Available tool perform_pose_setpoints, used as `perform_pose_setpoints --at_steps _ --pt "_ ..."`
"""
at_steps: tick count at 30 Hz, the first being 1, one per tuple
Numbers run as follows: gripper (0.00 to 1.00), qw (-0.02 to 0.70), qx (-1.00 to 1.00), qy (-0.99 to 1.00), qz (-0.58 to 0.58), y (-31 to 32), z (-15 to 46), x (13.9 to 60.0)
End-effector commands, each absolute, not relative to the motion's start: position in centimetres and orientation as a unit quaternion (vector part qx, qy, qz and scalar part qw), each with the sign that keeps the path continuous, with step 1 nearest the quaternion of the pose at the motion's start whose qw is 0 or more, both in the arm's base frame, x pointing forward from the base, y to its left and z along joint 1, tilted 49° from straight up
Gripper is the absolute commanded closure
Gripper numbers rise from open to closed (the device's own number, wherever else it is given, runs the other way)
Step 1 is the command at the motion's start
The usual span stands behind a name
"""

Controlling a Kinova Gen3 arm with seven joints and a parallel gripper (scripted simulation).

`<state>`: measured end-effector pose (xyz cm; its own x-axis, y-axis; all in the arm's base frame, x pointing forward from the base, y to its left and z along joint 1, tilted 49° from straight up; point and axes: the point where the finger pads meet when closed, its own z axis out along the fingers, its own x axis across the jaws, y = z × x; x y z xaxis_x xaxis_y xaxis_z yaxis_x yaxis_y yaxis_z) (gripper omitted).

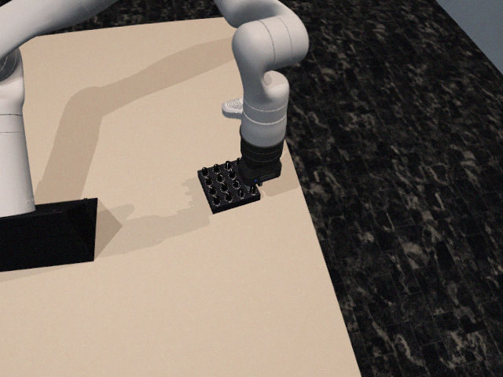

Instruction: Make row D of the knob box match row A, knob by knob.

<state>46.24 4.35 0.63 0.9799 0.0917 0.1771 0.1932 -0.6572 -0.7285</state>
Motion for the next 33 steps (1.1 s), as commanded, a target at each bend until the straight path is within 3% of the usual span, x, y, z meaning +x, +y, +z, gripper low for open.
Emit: perform_pose_setpoints --at_steps 1,33 --pt "0.54 0.404 -0.909 -0.079 -0.066 4.4 0.5 46.6" --pt "0.54 0.405 -0.909 -0.078 -0.065 5.4 -0.4 46.5"
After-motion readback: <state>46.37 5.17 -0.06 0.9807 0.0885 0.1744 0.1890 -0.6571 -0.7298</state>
